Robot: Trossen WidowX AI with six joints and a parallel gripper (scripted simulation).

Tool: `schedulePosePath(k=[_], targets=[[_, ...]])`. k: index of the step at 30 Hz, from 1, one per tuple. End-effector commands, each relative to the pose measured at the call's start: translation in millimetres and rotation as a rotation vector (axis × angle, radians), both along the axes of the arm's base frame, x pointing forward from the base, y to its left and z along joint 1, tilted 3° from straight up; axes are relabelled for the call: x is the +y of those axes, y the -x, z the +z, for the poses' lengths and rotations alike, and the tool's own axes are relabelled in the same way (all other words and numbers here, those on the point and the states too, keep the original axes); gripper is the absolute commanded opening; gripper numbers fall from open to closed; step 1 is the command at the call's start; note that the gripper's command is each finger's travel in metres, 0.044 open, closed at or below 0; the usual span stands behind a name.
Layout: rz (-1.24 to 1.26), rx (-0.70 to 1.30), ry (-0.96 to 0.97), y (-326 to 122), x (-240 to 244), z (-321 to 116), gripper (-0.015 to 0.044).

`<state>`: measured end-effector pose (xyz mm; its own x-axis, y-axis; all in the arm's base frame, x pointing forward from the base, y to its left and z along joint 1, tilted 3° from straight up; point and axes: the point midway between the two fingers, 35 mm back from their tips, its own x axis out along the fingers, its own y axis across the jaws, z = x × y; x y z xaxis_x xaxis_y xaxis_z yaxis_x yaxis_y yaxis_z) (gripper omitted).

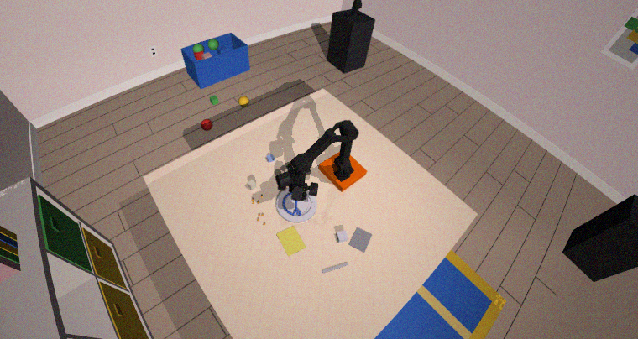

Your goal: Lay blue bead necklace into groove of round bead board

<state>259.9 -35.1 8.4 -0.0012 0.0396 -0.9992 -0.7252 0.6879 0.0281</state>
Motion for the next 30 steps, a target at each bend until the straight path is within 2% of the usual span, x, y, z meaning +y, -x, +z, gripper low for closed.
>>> schedulePosePath(k=[1, 30], targets=[[0.0, 0.0, 0.0, -0.1, 0.0, 0.2, 0.0], [-0.006, 0.007, -0.004, 0.6, 0.2, 6.1, 0.0]])
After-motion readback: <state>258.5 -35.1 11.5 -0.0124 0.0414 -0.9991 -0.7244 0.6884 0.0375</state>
